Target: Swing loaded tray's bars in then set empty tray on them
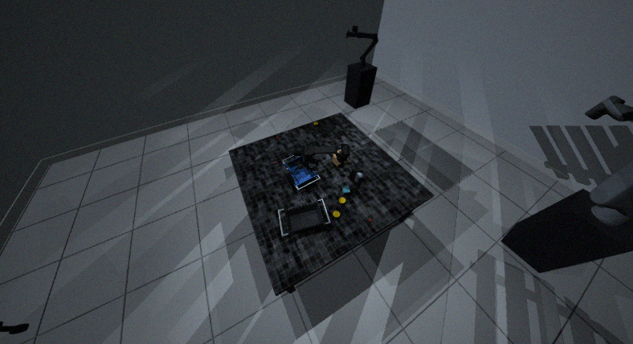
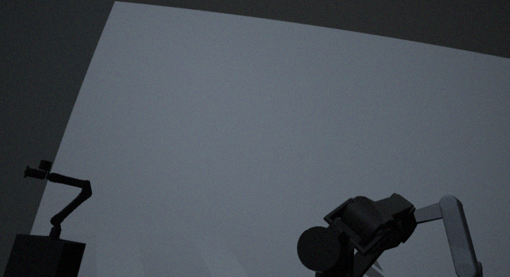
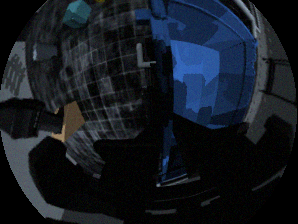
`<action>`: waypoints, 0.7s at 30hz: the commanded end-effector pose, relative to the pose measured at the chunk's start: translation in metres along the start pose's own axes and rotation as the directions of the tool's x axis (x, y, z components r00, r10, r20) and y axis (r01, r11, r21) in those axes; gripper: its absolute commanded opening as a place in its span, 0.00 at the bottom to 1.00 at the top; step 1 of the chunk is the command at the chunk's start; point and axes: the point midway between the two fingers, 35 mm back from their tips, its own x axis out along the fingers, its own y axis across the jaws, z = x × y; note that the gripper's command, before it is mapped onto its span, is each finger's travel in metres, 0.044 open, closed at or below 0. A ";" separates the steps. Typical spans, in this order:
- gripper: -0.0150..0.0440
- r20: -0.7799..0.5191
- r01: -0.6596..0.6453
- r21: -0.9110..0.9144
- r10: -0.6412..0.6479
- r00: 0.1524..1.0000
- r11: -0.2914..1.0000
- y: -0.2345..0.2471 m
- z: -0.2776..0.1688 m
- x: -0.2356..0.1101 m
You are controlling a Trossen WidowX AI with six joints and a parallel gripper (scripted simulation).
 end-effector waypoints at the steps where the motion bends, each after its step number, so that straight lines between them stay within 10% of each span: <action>1: 0.25 -0.002 -0.035 0.028 0.035 0.999 0.999 0.007 -0.003 0.007; 21: 0.25 -0.002 -0.035 0.028 0.035 0.999 0.999 0.010 -0.005 0.015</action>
